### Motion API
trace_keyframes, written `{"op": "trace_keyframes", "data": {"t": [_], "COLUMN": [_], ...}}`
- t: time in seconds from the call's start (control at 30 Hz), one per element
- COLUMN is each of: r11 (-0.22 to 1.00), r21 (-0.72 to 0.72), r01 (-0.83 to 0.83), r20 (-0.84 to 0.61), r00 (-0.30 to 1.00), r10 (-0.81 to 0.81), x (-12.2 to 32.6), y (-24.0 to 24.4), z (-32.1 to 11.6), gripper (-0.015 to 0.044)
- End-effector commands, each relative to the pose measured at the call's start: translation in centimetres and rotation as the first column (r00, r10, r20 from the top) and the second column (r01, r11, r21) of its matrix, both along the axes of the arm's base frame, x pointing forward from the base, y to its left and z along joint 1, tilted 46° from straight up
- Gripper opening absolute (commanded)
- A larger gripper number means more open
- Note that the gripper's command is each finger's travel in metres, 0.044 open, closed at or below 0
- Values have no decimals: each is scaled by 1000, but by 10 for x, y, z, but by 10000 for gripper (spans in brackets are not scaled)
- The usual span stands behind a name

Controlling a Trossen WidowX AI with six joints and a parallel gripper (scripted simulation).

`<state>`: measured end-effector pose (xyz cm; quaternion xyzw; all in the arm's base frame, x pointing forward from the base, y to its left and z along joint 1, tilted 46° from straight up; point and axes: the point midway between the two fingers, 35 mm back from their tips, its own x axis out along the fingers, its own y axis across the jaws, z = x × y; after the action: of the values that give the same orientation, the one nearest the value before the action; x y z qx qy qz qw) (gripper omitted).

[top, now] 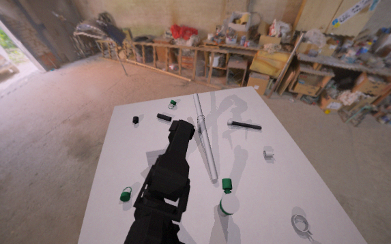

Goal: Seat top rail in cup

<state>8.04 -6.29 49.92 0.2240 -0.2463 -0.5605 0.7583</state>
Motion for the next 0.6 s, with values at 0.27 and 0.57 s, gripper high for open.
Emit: {"op": "trace_keyframes", "data": {"t": [0.27, 0.57], "r11": [982, 884], "r21": [81, 230], "r01": [-171, -406], "r20": [44, 65], "r00": [985, 913], "r10": [168, 402], "x": [-11, 20], "y": [-29, -78], "z": [-2, -22], "gripper": [440, 440]}}
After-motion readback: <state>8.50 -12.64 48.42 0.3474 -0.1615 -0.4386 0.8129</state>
